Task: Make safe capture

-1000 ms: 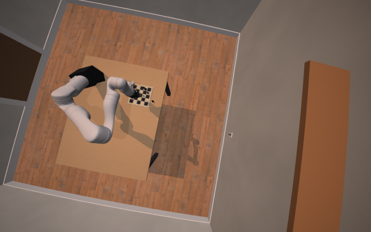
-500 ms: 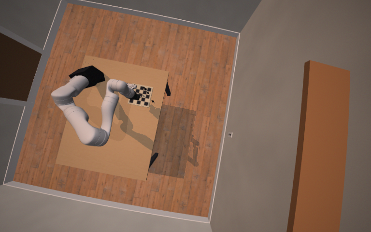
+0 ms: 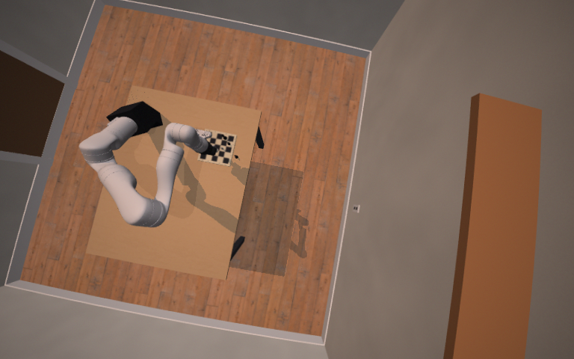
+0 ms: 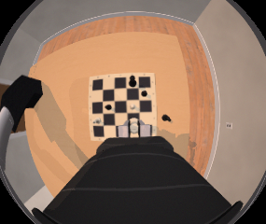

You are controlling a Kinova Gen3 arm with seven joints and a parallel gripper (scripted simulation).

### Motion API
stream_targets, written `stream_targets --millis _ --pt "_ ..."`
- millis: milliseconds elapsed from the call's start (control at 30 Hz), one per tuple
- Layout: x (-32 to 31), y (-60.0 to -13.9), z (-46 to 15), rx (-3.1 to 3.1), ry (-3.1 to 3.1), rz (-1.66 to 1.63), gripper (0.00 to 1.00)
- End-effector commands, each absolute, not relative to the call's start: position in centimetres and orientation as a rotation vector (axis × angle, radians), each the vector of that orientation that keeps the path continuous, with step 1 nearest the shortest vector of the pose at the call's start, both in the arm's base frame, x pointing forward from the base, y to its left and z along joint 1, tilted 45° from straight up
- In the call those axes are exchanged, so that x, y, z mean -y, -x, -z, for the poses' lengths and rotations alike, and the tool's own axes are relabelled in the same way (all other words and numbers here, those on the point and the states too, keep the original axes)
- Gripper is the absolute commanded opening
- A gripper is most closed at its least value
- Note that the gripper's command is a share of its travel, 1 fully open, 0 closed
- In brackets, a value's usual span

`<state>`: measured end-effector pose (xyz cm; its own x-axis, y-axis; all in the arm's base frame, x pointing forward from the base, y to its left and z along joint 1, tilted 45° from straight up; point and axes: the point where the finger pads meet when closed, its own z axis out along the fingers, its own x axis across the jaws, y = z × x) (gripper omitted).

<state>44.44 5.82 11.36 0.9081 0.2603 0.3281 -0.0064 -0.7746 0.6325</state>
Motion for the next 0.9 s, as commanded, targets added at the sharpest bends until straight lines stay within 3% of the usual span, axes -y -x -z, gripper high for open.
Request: stream_targets --millis 0,867 --pt "-5.9 -44.5 -11.4 -0.181 -2.408 -0.533 0.00" --pt "-2.5 -46.9 -7.2 -0.181 -2.407 -0.534 0.00"
